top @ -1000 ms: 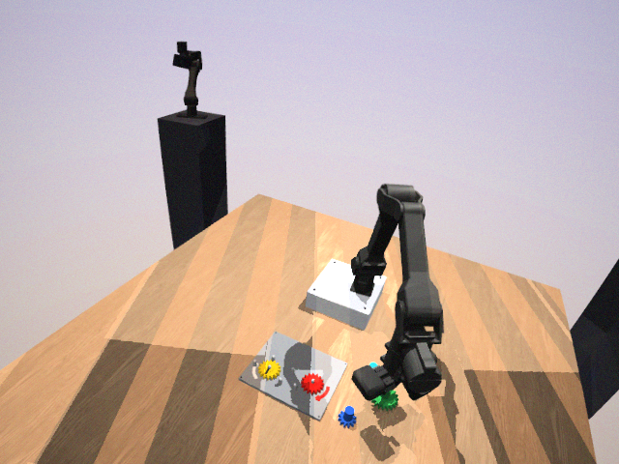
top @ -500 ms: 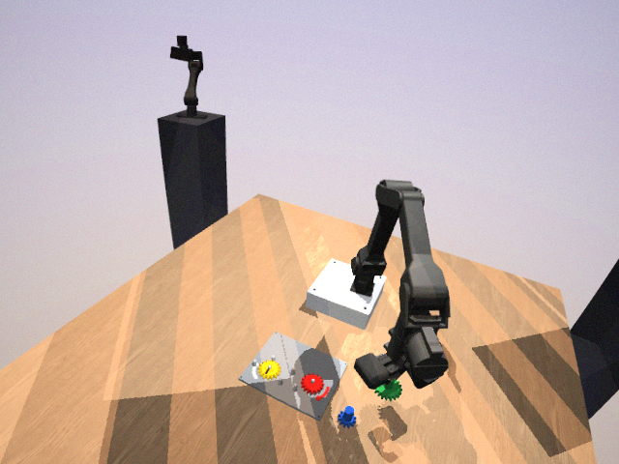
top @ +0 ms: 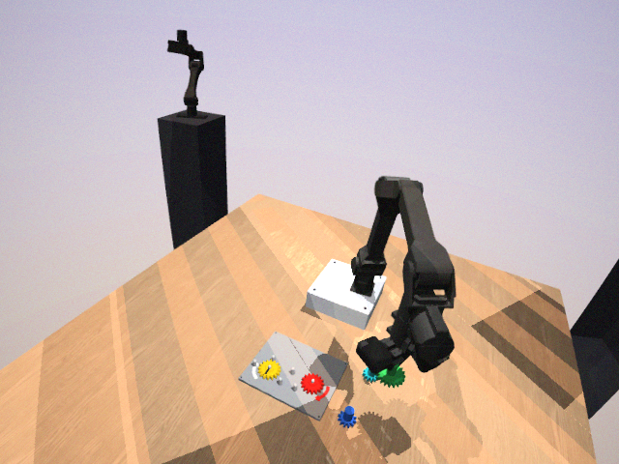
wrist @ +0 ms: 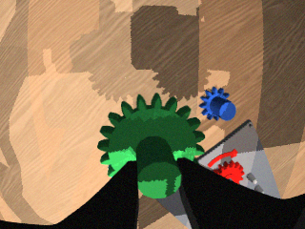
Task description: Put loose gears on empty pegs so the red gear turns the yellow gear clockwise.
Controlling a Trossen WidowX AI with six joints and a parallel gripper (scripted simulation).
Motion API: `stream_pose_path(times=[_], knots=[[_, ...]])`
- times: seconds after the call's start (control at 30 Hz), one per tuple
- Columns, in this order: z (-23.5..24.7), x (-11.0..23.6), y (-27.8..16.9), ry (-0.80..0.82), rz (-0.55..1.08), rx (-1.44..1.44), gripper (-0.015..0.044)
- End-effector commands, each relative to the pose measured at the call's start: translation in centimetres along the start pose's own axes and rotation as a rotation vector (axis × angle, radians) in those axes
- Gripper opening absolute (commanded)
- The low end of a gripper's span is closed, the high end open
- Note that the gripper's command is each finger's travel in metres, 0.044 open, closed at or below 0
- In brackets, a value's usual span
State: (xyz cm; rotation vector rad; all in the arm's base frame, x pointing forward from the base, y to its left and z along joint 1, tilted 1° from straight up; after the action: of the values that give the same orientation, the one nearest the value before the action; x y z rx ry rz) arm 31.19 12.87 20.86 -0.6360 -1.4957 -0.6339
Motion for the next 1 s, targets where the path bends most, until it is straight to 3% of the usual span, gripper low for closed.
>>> stream_pose_path(times=[0.0, 0.27, 0.97], knots=[[0.0, 1.6, -0.2, -0.007, -0.011, 0.002, 0.0], [0.0, 3.1, -0.6, -0.006, -0.01, 0.002, 0.0], [-4.4, 1.2, -2.5, -0.01, -0.008, 0.002, 0.0]])
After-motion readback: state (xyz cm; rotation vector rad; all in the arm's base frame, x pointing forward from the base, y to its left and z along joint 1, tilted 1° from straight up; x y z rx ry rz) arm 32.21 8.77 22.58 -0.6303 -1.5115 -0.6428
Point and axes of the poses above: the point midway between the two fingers, 35 mm back from their tips, its own x axis back along the fingers, its own z axis across the jaws, y = z × x, the point moved 9 cm from there along x, back along the fingers, and after that the axes turned 6 degrees about -x, right-handed, at the moved point
